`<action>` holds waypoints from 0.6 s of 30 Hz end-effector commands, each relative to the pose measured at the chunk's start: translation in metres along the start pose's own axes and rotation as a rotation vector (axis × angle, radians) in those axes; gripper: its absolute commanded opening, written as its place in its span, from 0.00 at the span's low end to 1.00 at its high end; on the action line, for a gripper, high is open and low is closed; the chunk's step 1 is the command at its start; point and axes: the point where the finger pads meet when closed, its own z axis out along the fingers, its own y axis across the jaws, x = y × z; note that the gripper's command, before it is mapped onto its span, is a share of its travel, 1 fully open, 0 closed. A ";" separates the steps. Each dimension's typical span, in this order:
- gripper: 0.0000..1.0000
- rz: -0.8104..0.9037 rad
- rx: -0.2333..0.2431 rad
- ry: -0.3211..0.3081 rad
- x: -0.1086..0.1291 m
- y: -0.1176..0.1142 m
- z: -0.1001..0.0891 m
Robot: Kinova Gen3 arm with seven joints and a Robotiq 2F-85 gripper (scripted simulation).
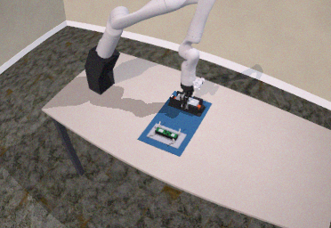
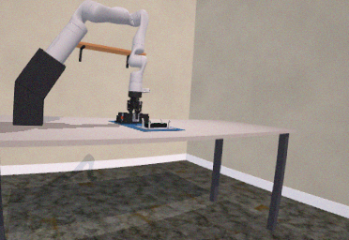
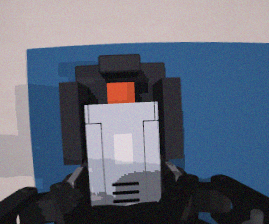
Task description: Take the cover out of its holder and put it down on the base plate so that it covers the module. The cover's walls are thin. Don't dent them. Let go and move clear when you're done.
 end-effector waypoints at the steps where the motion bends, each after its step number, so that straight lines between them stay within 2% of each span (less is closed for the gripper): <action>1: 0.70 0.000 0.001 0.001 0.000 0.000 0.000; 2: 0.70 0.000 0.001 0.001 0.000 0.000 0.000; 3: 0.00 0.000 0.001 0.001 0.000 0.000 0.000; 18: 0.00 0.000 0.001 0.001 0.000 0.000 0.000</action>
